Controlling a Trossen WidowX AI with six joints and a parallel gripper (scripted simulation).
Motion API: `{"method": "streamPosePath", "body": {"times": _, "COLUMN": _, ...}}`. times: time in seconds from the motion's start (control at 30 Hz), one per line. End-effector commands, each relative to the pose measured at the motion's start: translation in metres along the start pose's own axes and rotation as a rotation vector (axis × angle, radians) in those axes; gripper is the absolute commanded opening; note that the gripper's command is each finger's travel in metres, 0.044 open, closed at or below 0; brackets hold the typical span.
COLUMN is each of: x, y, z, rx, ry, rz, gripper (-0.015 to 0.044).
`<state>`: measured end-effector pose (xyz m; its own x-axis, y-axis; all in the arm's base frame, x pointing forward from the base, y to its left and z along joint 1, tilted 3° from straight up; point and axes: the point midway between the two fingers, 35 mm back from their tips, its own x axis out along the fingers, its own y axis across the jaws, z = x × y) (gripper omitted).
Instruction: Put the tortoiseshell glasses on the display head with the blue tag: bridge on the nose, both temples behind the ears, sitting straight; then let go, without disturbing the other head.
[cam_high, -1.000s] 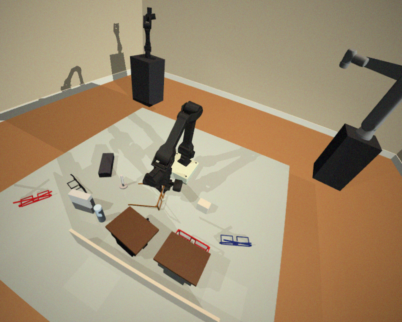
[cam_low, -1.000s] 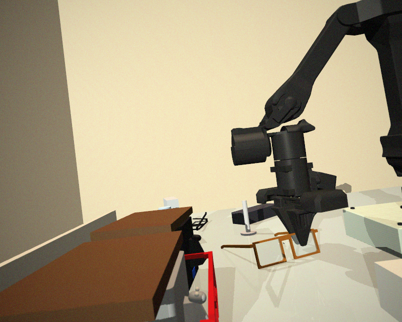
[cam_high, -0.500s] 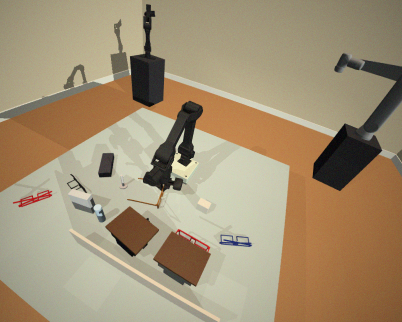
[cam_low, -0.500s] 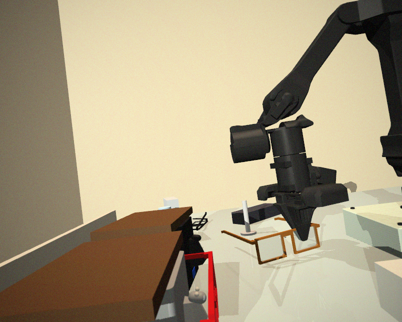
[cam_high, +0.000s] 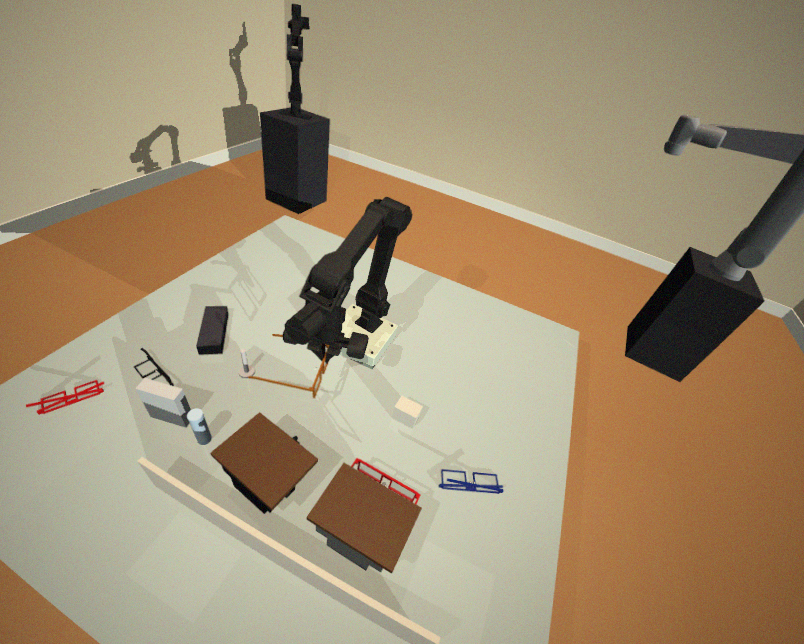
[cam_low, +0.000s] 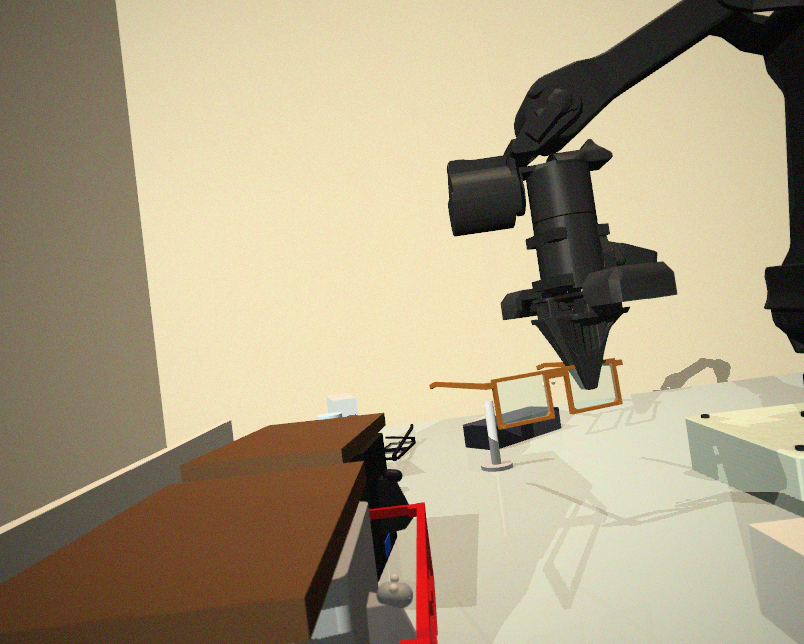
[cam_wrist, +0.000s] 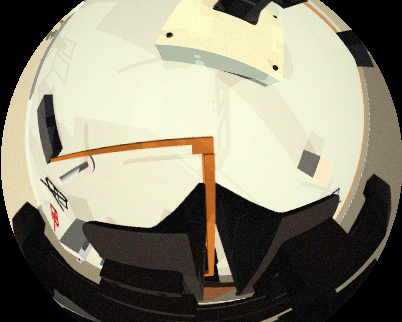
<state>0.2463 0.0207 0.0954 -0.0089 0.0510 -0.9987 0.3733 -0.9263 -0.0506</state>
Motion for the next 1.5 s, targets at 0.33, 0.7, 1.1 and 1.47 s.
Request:
{"method": "streamPosePath", "body": {"times": 0.33, "x": -0.014, "y": -0.017, "z": -0.016, "rx": -0.112, "ry": 0.003, "rz": 0.08, "gripper": 0.0}}
{"method": "streamPosePath", "body": {"times": 0.7, "x": -0.023, "y": -0.049, "z": -0.04, "rx": -0.268, "ry": 0.013, "rz": 0.196, "gripper": 0.0}}
{"method": "streamPosePath", "body": {"times": 1.1, "x": -0.034, "y": -0.093, "z": -0.061, "rx": -0.433, "ry": 0.054, "rz": 0.317, "gripper": 0.0}}
{"method": "streamPosePath", "body": {"times": 1.47, "x": -0.046, "y": -0.141, "z": -0.074, "rx": -0.578, "ry": 0.119, "rz": 0.42, "gripper": 0.0}}
